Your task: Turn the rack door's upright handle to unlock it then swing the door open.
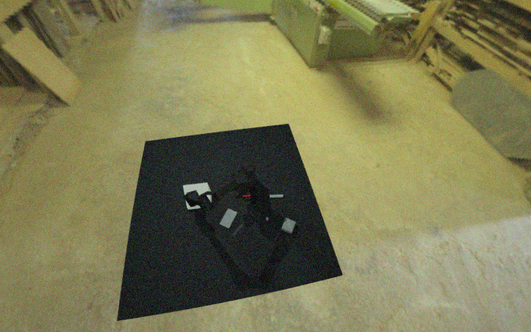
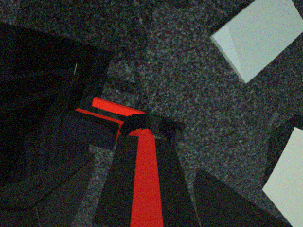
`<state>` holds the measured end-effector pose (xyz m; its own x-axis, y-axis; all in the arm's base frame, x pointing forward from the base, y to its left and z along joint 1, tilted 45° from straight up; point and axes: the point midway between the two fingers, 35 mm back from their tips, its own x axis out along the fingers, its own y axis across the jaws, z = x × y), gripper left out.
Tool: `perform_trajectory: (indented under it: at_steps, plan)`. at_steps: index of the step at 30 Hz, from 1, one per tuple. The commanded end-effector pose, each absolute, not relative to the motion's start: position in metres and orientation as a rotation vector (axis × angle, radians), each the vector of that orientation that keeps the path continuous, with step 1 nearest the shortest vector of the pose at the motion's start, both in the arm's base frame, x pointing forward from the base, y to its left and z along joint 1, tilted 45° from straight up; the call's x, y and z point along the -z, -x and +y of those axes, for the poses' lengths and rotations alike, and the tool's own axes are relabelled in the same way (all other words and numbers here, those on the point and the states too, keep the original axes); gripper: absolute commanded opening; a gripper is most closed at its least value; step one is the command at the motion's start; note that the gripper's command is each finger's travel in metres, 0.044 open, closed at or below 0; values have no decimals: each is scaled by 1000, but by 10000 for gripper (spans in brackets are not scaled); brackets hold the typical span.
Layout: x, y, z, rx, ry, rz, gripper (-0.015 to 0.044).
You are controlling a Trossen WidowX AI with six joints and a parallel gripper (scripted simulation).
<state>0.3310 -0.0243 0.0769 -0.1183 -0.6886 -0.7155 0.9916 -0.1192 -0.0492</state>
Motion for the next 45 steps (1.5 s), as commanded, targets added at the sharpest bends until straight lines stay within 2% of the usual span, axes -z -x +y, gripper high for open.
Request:
perform_trajectory:
  at_steps: [1,24,45]
  plan:
    - [-77,-331,-24,1524,-499,780,285]
    - [-77,-331,-24,857,355,1468,285]
    - [-77,-331,-24,15,1112,1820,285]
